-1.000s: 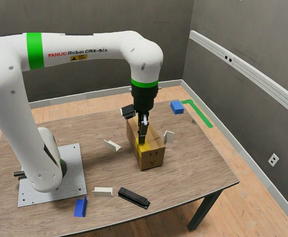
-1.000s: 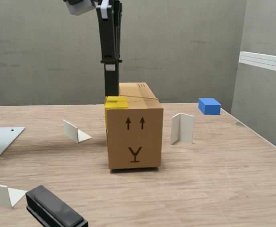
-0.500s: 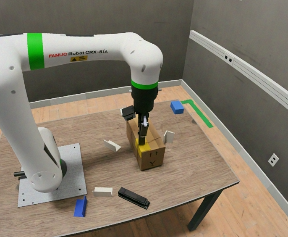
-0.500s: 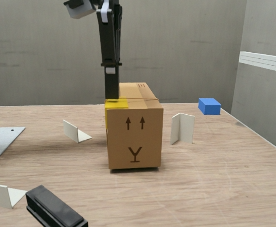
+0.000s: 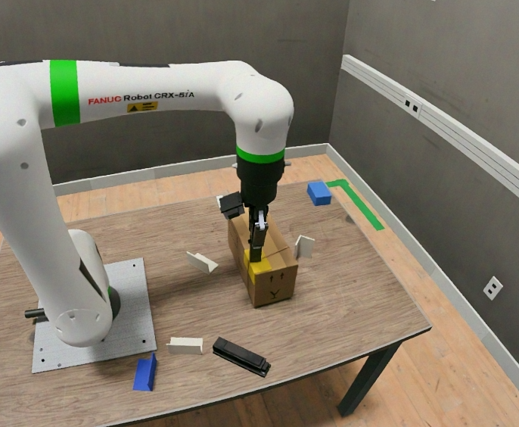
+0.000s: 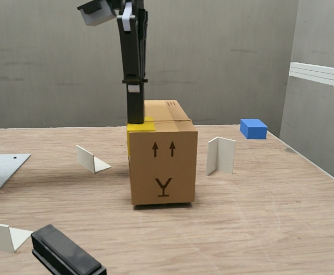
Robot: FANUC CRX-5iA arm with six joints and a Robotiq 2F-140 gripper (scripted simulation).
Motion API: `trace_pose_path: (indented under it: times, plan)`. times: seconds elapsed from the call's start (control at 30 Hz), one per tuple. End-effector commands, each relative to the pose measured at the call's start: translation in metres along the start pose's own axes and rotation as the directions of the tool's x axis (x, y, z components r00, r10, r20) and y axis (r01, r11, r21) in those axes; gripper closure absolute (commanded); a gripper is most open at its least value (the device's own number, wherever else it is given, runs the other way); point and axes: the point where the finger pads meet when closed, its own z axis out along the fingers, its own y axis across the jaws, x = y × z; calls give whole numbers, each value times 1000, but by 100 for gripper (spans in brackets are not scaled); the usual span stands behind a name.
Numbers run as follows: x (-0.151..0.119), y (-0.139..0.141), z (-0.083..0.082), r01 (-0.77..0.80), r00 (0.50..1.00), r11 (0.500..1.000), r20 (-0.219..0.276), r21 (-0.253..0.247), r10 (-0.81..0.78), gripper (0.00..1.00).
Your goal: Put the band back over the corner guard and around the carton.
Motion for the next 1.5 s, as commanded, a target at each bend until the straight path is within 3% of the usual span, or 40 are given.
trace_pose_path:
  times: [0.0, 0.03, 1.47]
  plan:
    - [0, 0, -1, 0, 1000, 1000, 2, 0, 0, 90]
    - [0, 0, -1, 0, 1000, 1000, 2, 0, 0, 82]
    - [0, 0, -1, 0, 1000, 1000, 2, 0, 0, 82]
